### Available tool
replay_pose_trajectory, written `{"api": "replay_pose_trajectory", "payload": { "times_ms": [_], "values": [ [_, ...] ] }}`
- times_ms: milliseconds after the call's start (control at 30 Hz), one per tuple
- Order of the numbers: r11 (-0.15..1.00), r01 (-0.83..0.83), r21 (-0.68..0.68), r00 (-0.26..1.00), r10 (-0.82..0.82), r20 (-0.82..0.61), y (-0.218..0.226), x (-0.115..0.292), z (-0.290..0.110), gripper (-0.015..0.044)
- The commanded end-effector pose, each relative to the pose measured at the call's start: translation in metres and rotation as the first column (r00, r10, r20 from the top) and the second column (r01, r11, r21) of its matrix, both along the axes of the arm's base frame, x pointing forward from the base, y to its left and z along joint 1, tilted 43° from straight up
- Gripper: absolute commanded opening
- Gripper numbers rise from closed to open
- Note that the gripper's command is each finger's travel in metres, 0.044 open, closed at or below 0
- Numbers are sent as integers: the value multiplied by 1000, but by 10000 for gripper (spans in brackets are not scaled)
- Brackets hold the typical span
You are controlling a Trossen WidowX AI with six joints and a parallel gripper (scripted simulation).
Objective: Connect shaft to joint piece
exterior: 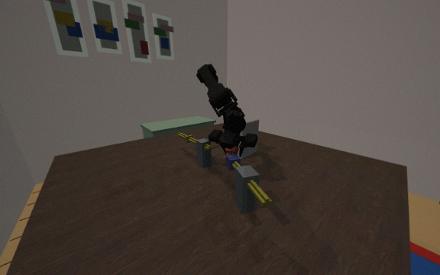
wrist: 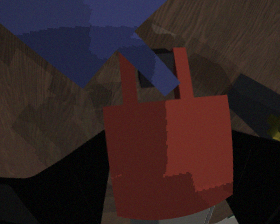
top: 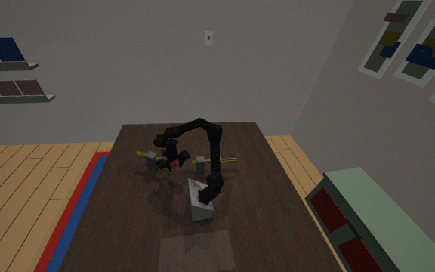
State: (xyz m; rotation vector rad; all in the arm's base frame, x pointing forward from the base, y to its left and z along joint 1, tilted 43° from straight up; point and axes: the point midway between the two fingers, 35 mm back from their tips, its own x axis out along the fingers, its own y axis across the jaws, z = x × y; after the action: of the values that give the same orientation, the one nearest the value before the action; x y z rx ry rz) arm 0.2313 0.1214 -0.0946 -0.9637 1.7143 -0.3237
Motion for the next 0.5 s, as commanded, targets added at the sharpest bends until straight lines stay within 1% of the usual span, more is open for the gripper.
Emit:
{"api": "replay_pose_trajectory", "payload": {
  "times_ms": [0,33,467],
  "values": [
    [1000,-5,-3,1000,5,-1,-1,0,0,204],
    [1000,-5,-3,1000,5,-1,-1,0,0,182],
    [1000,-5,-3,1000,5,-1,-1,0,0,182]
  ]
}}
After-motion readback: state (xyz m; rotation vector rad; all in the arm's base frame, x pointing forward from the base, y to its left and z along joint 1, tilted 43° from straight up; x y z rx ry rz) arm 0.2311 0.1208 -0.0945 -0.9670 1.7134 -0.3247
